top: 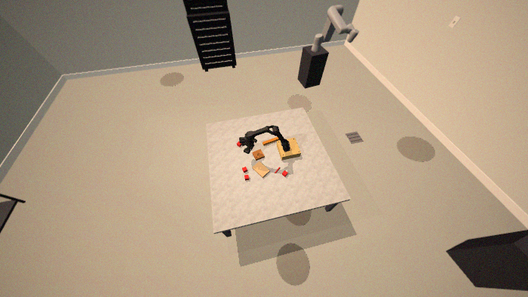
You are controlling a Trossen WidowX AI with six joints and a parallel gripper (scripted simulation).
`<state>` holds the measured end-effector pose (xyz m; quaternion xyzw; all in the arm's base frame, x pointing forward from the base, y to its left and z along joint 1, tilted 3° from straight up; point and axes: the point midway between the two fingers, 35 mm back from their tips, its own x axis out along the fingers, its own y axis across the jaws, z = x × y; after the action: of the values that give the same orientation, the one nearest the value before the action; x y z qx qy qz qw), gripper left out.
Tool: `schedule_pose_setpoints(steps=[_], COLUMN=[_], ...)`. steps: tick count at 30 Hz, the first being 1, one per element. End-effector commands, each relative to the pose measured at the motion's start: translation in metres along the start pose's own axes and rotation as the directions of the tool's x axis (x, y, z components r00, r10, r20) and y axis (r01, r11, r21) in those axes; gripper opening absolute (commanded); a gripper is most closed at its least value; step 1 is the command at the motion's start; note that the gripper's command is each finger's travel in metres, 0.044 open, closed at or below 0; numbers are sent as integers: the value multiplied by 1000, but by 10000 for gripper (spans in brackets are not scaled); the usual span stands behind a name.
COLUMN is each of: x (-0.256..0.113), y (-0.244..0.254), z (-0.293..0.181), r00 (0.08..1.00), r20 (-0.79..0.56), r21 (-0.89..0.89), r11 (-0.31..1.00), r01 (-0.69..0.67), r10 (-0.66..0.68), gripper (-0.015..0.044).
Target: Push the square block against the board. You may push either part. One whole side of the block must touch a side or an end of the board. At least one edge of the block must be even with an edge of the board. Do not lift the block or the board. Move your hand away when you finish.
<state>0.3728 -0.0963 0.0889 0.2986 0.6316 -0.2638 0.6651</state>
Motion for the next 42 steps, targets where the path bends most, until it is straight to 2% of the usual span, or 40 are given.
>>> schedule_pose_setpoints(steps=[1, 11, 24, 34, 39, 42], x=[4, 17, 33, 46, 50, 90], y=[18, 67, 126, 167, 169, 171], z=[-3, -23, -60, -95, -97, -98], r00=[1000, 1000, 1000, 1000, 1000, 1000], r20=[5, 0, -5, -14, -14, -15], r21=[-124, -452, -776, -939, -945, -946], r11=[992, 892, 630, 342, 326, 322], r01=[1, -6, -13, -20, -20, -21], r10=[0, 6, 15, 20, 21, 21], gripper=[0, 0, 0, 0, 0, 0])
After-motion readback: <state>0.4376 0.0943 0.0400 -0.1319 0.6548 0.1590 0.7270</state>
